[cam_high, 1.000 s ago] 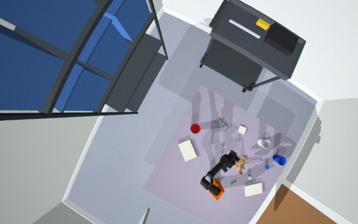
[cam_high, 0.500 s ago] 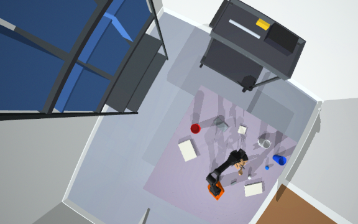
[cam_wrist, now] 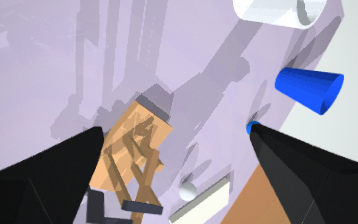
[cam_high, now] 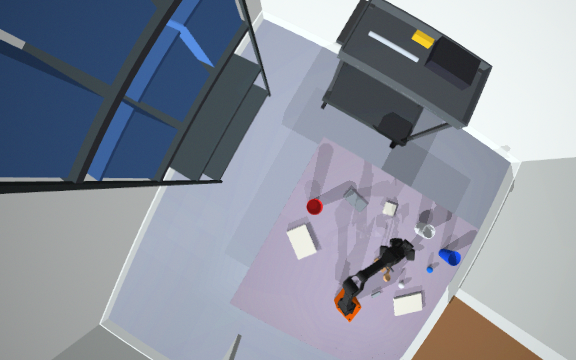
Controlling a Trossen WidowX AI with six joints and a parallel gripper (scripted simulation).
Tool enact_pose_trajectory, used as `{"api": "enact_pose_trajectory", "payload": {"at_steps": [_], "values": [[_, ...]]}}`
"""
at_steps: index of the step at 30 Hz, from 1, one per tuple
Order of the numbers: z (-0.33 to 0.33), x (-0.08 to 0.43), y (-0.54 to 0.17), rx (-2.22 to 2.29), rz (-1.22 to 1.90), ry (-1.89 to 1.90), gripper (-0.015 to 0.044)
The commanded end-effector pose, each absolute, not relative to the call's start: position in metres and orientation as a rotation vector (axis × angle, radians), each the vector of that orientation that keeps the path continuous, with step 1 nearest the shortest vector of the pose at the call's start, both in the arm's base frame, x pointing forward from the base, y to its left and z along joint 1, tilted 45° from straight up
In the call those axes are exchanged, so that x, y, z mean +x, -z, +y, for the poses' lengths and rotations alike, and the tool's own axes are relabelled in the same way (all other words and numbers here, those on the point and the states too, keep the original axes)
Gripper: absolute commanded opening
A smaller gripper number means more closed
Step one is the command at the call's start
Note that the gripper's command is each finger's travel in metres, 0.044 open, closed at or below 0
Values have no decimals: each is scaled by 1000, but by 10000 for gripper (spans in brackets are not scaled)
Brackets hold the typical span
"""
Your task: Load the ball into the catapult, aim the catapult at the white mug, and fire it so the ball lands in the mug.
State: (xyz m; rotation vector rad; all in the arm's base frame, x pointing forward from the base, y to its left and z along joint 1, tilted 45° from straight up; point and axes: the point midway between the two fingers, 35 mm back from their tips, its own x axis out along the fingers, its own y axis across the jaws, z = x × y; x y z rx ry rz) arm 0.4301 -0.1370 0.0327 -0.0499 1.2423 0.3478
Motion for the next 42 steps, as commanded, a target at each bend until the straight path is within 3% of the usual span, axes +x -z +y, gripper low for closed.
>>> {"api": "enact_pose_trajectory", "payload": {"at_steps": [1,34,42], "values": [[-156,441,-30,54,1211,-272,440],[-338,503,-26,924,706,65,440],[-342,503,-26,941,695,67,440]]}}
